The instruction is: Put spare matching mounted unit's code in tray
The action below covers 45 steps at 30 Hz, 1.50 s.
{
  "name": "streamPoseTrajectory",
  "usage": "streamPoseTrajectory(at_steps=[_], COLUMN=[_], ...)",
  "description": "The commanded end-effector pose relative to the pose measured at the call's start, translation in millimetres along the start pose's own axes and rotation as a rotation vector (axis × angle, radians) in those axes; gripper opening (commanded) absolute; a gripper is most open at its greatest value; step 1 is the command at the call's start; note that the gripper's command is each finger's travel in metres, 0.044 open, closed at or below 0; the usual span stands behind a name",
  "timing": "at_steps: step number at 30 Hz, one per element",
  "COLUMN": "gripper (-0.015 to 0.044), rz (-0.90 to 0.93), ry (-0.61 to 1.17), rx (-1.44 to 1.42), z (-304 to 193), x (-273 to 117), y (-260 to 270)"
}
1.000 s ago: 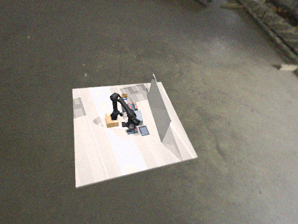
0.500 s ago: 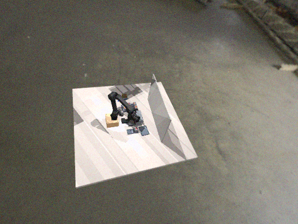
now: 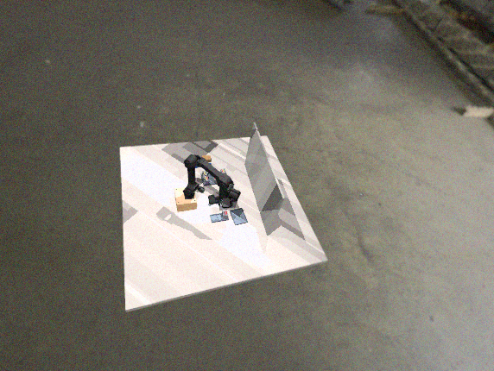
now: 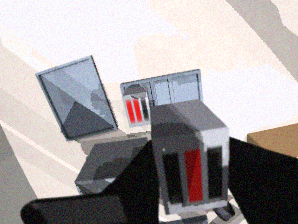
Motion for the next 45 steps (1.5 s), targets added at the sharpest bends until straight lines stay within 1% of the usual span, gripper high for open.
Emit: streamPoseTrajectory(at_steps=[1,27,45], gripper=[0.0,0.0,0.0], rz=[0.005,0.014,0.014], ry=[-0.008,-0.004,-0.003], rx=[0.006,0.006,0.006], z=[1.1,-17.6,-17.2], x=[-3.2,3.8,19.1], y=[14.8,135.5,141.9])
Point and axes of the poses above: the point midway between the two fingers, 35 mm back from their tips, its own x axis out along the fingers, its own y axis across the jaws, z = x × y, the point moved 9 cm from there along -x, back along the fingers, and after that the axes turned 7 degrees about x, right-handed, at the moved point
